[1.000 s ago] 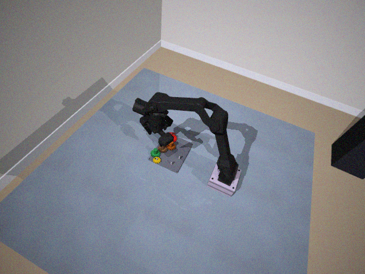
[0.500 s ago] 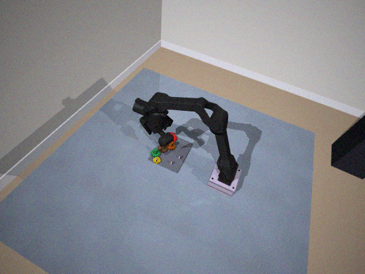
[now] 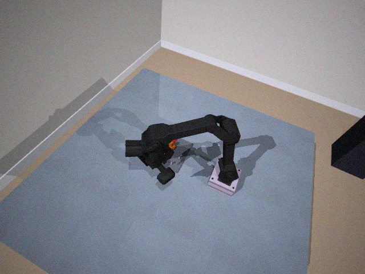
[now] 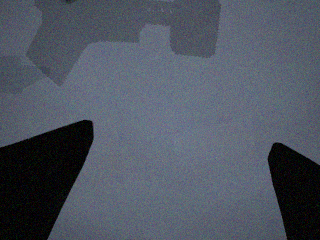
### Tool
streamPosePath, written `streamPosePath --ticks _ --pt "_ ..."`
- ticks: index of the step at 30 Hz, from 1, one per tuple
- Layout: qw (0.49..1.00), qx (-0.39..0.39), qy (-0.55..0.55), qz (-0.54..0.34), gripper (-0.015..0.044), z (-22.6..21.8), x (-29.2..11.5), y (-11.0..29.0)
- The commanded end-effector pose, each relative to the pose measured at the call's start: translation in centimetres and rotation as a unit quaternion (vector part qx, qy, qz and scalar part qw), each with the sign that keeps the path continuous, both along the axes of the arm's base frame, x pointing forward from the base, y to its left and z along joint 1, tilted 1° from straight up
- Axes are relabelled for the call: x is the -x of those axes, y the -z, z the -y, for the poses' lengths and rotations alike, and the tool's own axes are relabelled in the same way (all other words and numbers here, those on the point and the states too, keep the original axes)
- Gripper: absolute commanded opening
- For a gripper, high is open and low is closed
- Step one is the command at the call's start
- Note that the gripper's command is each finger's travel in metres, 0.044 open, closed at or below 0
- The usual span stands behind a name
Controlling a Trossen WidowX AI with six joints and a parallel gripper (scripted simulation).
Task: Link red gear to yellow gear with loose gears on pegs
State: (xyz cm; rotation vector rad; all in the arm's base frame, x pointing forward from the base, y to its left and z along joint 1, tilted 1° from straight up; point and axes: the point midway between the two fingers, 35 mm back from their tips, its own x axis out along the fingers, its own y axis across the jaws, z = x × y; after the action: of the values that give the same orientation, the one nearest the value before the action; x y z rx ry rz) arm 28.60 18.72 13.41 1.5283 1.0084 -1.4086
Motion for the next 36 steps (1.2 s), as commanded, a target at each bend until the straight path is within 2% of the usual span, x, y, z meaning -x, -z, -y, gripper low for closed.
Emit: streamPosePath --ticks 1,4,6,36 --pt "1.000 0.002 0.002 -0.005 0.0440 -3.7 5.1 -0.5" --pt "1.000 0.000 0.002 -0.006 0.0440 -5.7 8.8 -0.9" --pt "1.000 0.000 0.002 -0.007 0.0440 -6.0 9.6 -0.9" --pt "1.000 0.000 0.002 -0.007 0.0440 -6.0 9.6 -0.9"
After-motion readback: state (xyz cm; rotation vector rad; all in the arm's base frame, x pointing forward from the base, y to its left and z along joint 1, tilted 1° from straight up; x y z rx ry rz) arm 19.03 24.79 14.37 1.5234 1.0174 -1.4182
